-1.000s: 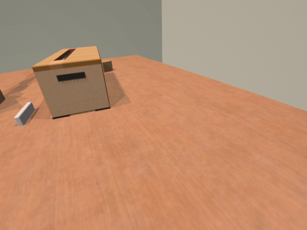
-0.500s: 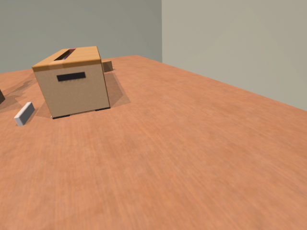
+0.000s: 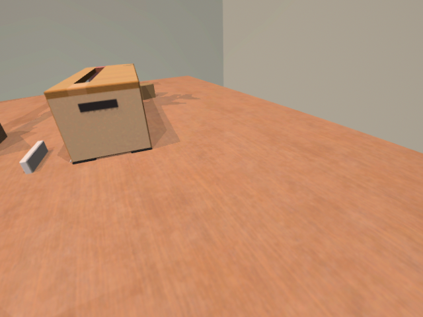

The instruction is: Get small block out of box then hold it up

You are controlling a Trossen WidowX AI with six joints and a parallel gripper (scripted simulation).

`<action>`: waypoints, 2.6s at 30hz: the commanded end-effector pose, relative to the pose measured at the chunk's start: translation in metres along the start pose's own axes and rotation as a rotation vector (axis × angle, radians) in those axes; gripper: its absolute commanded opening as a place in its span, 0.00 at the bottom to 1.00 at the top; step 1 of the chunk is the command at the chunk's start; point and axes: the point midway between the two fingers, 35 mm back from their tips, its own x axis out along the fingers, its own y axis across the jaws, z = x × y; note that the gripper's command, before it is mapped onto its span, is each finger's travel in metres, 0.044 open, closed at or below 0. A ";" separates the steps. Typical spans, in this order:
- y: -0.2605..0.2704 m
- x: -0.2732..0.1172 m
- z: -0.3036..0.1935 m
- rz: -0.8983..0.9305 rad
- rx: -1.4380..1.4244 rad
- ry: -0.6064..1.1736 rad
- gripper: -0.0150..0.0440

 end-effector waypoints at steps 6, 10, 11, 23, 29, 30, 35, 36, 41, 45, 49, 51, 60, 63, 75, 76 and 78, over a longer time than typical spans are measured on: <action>0.085 0.000 -0.132 0.399 -0.656 0.331 0.93; 0.112 -0.017 -0.186 0.612 -0.904 0.423 0.93; 0.118 -0.023 -0.199 0.670 -0.963 0.442 0.93; 0.154 -0.124 -0.337 1.482 -1.520 0.531 0.93; 0.150 -0.188 -0.386 1.958 -1.641 0.468 0.93; 0.148 -0.199 -0.392 2.039 -1.647 0.450 0.93; 0.146 -0.210 -0.398 2.119 -1.649 0.430 0.93; 0.146 -0.210 -0.398 2.119 -1.649 0.430 0.93; 0.146 -0.210 -0.398 2.119 -1.649 0.430 0.93; 0.147 -0.211 -0.399 2.119 -1.649 0.430 0.93; 0.149 -0.213 -0.404 2.119 -1.649 0.430 0.93; 0.150 -0.214 -0.407 2.119 -1.649 0.430 0.93; 0.154 -0.221 -0.419 2.119 -1.649 0.430 0.93; 0.155 -0.224 -0.423 2.119 -1.649 0.430 0.93; 0.160 -0.234 -0.439 2.119 -1.648 0.429 0.93; 0.160 -0.235 -0.440 2.120 -1.648 0.429 0.93; 0.161 -0.237 -0.443 2.120 -1.648 0.429 0.93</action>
